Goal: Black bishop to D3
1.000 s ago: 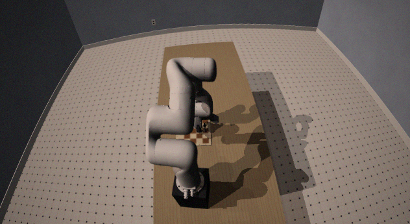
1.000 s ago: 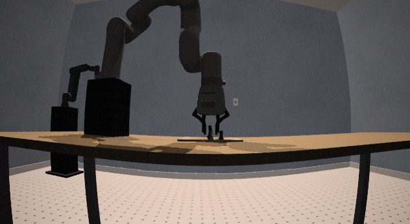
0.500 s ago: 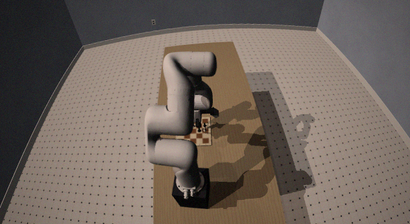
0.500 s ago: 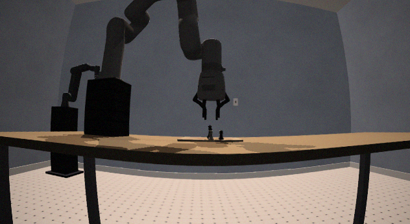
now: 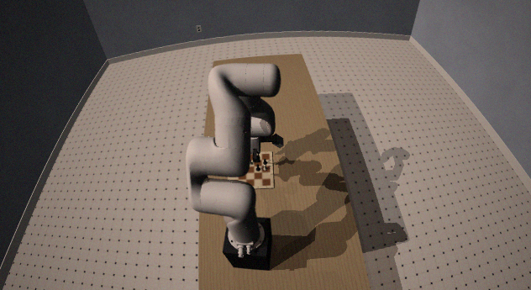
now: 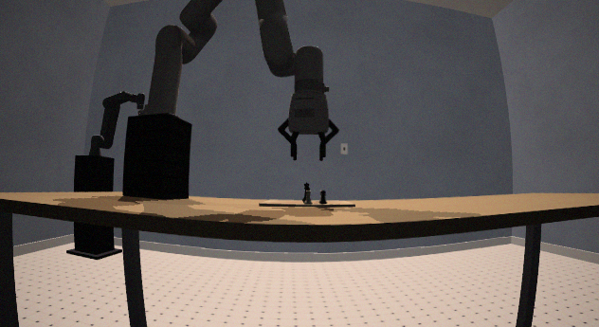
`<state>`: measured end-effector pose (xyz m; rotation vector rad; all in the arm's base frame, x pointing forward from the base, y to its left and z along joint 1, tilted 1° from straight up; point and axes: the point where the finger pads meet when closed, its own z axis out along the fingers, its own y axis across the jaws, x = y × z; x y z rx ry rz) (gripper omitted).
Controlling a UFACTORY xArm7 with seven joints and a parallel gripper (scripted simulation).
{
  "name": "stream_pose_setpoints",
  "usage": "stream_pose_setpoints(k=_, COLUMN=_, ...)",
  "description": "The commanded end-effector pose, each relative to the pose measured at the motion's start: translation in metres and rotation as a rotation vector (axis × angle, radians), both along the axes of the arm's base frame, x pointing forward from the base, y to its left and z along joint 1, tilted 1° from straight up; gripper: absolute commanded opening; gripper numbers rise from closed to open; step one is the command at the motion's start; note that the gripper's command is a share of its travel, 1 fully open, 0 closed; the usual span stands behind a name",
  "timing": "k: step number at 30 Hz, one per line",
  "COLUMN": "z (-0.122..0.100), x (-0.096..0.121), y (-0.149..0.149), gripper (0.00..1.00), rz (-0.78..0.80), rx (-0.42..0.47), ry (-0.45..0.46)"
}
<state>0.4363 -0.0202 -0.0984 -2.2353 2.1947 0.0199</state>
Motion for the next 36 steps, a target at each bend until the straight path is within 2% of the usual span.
stream_pose_setpoints(k=1, z=0.002, x=0.002, y=0.0, gripper=1.0, rz=0.0, rx=0.0, ry=-0.004)
stream_pose_setpoints(k=23, z=0.004, x=0.002, y=0.0, gripper=1.0, rz=0.0, rx=0.0, ry=-0.004)
stream_pose_setpoints(k=36, z=0.045, x=0.002, y=-0.001, gripper=1.0, rz=0.0, rx=0.0, ry=-0.004)
